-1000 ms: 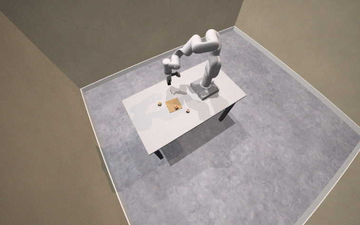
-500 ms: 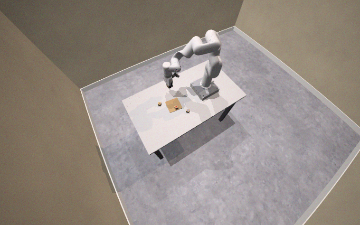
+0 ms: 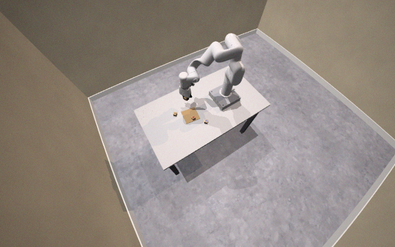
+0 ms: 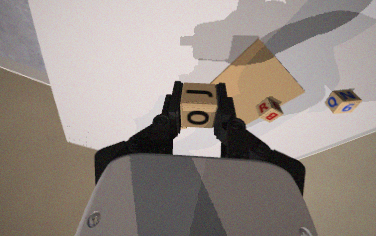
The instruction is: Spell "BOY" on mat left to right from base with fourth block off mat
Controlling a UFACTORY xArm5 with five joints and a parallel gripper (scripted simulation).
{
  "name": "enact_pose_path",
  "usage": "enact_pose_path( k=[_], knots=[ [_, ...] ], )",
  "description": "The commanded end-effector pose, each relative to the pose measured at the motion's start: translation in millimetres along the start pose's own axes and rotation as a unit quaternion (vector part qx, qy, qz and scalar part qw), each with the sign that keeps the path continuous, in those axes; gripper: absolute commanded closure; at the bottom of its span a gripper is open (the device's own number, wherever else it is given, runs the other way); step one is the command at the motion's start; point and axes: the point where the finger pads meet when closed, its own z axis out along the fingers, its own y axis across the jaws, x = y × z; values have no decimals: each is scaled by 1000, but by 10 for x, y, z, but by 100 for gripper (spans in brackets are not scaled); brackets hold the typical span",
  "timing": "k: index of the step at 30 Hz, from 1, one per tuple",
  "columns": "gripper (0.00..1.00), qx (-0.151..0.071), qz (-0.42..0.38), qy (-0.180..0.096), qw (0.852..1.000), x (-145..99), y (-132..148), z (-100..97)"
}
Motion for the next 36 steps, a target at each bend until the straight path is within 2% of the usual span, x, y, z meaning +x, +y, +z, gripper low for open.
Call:
enact_pose_path(
  k=[1, 7, 14, 16, 17, 22, 31, 33, 36],
  knots=[
    [73, 1, -69, -1, 998, -124, 93, -15],
    [73, 2, -145, -1, 989, -246, 216, -19],
    [73, 2, -237, 0, 972, -388, 373, -24],
    [73, 2, -237, 0, 972, -388, 373, -24],
    [73, 2, -275, 0, 962, -446, 441, -26],
    [73, 3, -331, 0, 944, -530, 546, -29],
    [73, 3, -442, 1, 897, -690, 770, -35],
    [73, 3, -442, 1, 897, -690, 770, -35],
    [73, 3, -493, 1, 870, -763, 883, -37]
  ],
)
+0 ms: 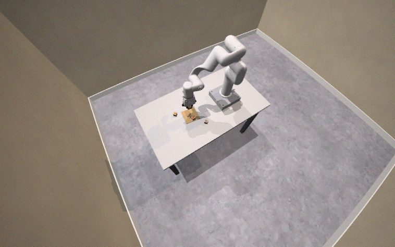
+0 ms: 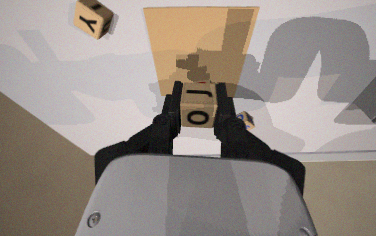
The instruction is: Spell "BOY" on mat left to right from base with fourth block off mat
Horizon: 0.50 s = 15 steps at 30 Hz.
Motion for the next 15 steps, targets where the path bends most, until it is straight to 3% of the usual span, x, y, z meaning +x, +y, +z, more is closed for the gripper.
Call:
enact_pose_path(
  k=[1, 15],
  knots=[
    [73, 2, -70, 0, 998, -162, -2, -16],
    [73, 2, -96, 0, 995, -222, 5, -17]
  ],
)
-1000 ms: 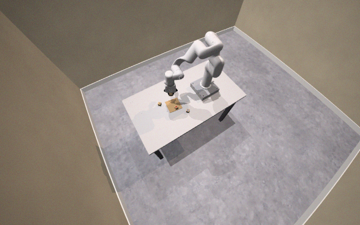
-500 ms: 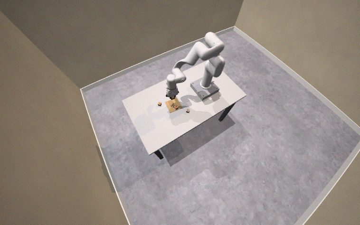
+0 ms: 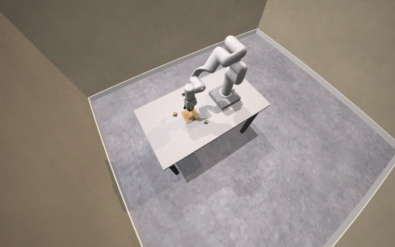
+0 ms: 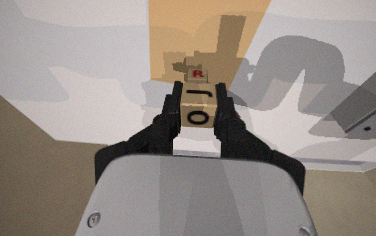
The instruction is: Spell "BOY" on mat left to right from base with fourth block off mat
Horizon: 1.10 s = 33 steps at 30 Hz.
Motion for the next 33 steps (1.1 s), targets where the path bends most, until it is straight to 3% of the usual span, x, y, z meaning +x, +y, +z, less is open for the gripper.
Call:
enact_pose_path(
  k=[1, 7, 16, 28, 33],
  knots=[
    [73, 2, -1, 0, 1000, -2, -13, -13],
    [73, 2, -1, 0, 1000, -2, -13, 8],
    [73, 2, -1, 0, 1000, 1, -15, 189],
    [73, 2, -1, 0, 1000, 3, -23, 749],
    [73, 2, -1, 0, 1000, 3, -25, 848]
  ],
)
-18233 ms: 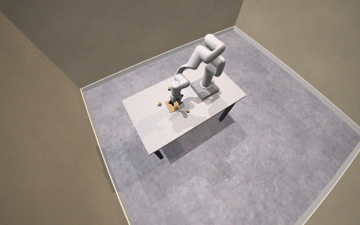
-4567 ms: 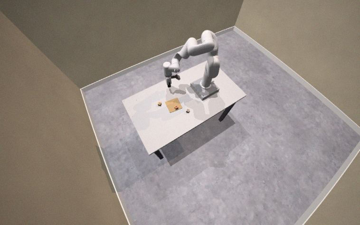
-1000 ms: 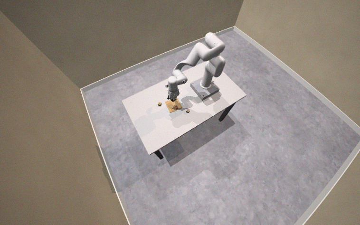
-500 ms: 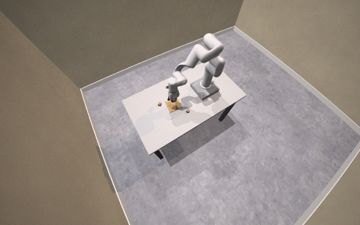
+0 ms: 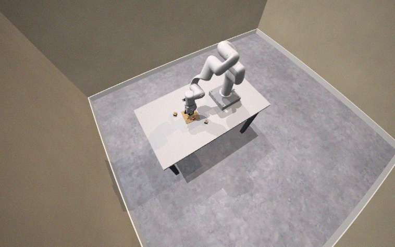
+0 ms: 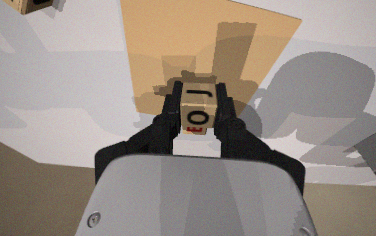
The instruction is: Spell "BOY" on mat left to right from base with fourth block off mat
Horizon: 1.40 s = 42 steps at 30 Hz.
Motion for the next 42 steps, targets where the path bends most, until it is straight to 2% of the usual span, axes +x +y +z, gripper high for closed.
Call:
enact_pose_path(
  k=[1, 7, 42],
  knots=[
    [73, 3, 0, 0, 1000, 0, -36, 95],
    [73, 3, 0, 0, 1000, 0, -37, 164],
    [73, 3, 0, 0, 1000, 0, -37, 165]
  ],
)
